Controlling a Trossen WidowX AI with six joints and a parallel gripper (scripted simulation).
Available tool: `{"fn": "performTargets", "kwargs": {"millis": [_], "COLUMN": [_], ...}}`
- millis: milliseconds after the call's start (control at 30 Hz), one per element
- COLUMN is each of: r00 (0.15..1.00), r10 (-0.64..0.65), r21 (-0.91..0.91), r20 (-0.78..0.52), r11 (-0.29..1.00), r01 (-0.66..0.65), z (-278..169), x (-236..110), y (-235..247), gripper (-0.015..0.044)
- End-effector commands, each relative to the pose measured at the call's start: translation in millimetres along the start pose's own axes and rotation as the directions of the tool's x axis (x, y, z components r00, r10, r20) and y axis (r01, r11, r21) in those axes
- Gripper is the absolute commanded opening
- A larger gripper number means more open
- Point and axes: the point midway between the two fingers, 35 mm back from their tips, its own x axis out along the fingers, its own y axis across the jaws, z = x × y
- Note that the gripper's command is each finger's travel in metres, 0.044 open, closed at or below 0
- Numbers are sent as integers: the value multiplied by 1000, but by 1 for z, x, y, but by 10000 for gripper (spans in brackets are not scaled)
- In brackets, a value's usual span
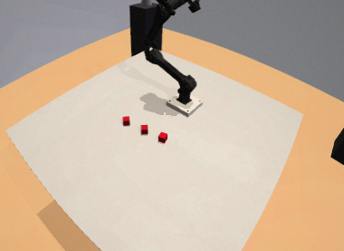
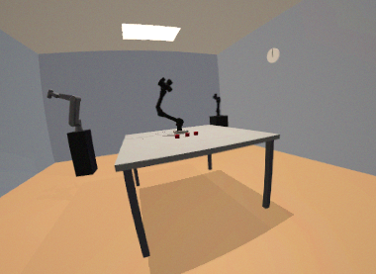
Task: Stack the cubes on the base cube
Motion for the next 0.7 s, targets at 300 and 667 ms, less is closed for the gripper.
{"fn": "performTargets", "kwargs": {"millis": [300,667], "r00": [935,620], "r10": [-176,-432], "r21": [-72,66], "r20": [309,655], "r11": [976,850], "r01": [207,523], "z": [91,217], "x": [26,-17], "y": [-62,-151], "gripper": [265,265]}}
